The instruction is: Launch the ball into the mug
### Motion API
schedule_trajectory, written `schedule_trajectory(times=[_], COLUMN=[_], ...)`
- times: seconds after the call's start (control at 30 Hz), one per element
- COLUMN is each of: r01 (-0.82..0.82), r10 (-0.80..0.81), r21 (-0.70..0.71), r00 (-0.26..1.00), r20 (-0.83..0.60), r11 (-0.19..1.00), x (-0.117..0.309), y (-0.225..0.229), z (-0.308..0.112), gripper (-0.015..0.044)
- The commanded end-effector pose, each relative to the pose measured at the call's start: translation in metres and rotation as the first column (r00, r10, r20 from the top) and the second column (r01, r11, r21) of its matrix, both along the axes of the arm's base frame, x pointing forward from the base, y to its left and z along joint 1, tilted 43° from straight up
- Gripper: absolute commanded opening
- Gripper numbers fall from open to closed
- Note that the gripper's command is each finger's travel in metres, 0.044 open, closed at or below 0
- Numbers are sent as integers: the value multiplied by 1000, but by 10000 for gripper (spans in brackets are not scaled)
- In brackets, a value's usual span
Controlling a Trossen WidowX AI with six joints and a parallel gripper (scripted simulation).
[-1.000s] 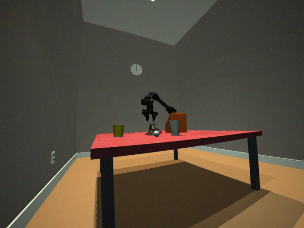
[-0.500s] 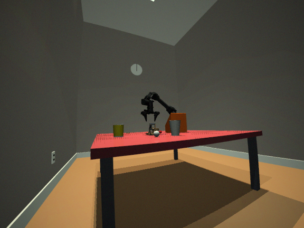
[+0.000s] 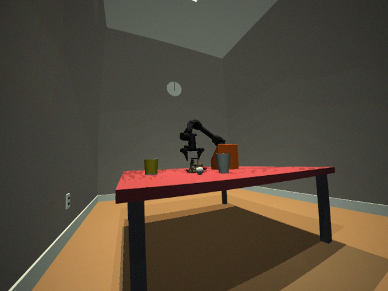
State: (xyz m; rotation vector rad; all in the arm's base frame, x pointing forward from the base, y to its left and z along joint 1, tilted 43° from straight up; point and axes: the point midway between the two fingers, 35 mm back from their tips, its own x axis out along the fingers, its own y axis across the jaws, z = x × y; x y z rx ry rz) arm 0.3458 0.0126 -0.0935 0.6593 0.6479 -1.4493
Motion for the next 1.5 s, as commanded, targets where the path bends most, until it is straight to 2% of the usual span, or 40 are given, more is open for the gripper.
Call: schedule_trajectory(times=[0.0,1.1,1.47], r01=[-10,-10,-4], r10=[10,10,4], r21=[-4,-7,-2], r00=[1000,1000,1000], r20=[2,2,8], r11=[1000,1000,1000], x=[1,2,3], y=[-3,-37,-34], z=[-4,-40,-38], gripper=[440,440,151])
